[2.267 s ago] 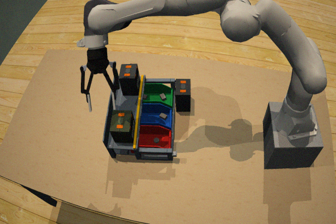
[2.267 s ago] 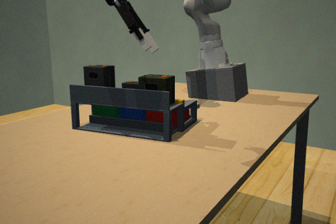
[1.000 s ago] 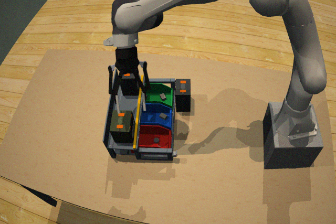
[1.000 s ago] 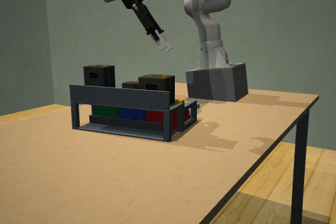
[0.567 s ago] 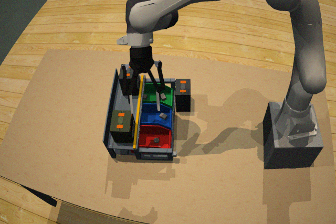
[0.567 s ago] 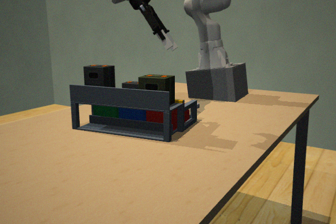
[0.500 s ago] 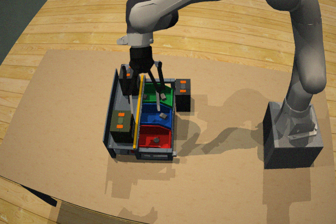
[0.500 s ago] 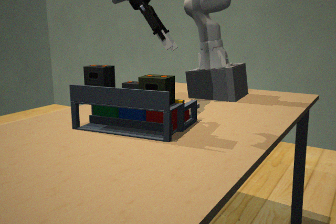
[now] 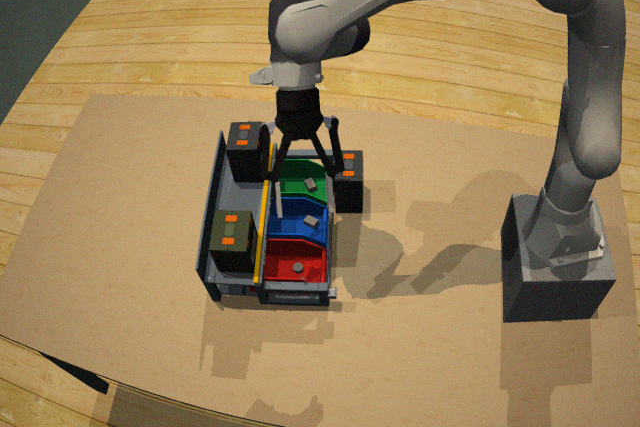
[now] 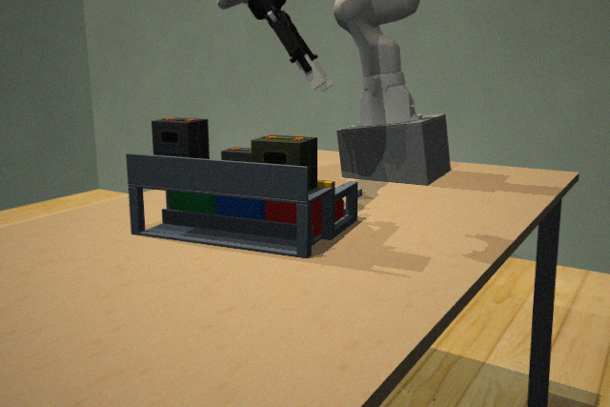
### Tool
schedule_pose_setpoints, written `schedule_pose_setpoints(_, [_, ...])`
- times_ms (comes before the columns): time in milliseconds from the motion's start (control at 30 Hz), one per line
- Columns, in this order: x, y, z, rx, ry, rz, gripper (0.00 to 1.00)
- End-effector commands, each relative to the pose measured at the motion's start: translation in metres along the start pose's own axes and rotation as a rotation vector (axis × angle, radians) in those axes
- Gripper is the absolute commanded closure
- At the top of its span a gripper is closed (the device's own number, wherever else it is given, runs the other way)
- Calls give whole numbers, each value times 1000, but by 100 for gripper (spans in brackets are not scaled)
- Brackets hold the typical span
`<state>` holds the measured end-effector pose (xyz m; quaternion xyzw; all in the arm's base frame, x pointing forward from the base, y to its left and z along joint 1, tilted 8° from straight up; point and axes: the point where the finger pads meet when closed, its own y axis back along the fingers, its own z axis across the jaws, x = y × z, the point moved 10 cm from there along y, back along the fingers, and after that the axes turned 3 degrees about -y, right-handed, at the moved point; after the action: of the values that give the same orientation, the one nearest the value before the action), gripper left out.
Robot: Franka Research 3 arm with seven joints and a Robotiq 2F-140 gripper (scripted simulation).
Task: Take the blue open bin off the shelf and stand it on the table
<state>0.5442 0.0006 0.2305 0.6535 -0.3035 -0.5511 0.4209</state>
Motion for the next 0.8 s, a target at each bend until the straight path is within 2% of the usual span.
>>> schedule_pose_setpoints(0, [1,1,-1,12,21,2,43])
schedule_pose_setpoints(67, [1,1,-1,12,21,2,43])
schedule_pose_setpoints(233, [-9,-1,55,12,21,2,43])
schedule_pose_setpoints(633, [-9,-1,55,12,21,2,43])
schedule_pose_setpoints(767, [-15,-1,92,10,18,2,43])
